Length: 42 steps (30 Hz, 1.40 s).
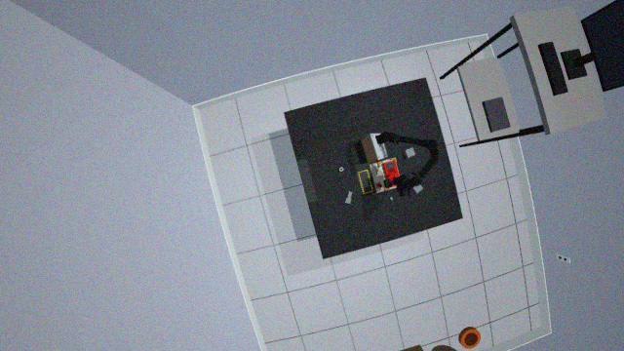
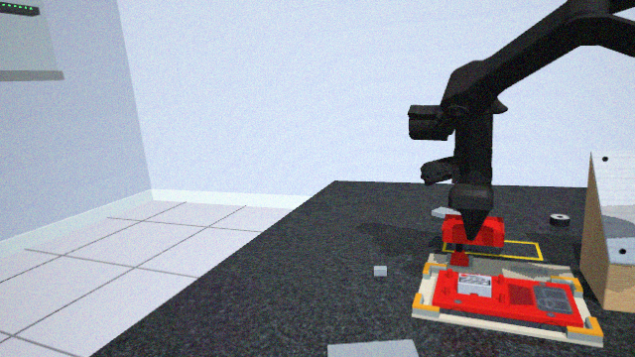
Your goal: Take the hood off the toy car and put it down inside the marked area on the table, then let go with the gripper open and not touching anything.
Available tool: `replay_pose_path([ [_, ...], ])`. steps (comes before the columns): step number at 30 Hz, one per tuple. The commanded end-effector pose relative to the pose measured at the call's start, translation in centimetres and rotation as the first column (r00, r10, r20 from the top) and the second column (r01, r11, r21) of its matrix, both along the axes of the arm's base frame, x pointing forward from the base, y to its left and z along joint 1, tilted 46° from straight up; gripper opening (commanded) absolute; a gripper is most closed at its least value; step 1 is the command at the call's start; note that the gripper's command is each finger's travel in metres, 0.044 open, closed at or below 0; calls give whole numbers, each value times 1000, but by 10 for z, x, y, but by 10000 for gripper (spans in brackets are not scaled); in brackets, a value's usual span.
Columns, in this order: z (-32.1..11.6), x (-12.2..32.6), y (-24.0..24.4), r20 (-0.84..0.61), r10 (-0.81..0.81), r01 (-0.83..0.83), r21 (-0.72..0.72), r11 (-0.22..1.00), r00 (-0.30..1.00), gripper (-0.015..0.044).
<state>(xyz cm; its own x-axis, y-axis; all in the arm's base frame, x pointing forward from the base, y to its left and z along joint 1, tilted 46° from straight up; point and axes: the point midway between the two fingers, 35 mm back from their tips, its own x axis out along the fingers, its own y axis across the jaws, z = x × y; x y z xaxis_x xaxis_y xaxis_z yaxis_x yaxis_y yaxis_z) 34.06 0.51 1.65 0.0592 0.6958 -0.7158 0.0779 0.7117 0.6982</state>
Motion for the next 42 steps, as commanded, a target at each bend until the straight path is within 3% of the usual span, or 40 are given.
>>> replay_pose_path([
  [1,-10,3,-16,13,2,-2,-13,1000,1000,0],
  [42,-117,-45,-124,20,11,-11,1,1000,1000,0],
])
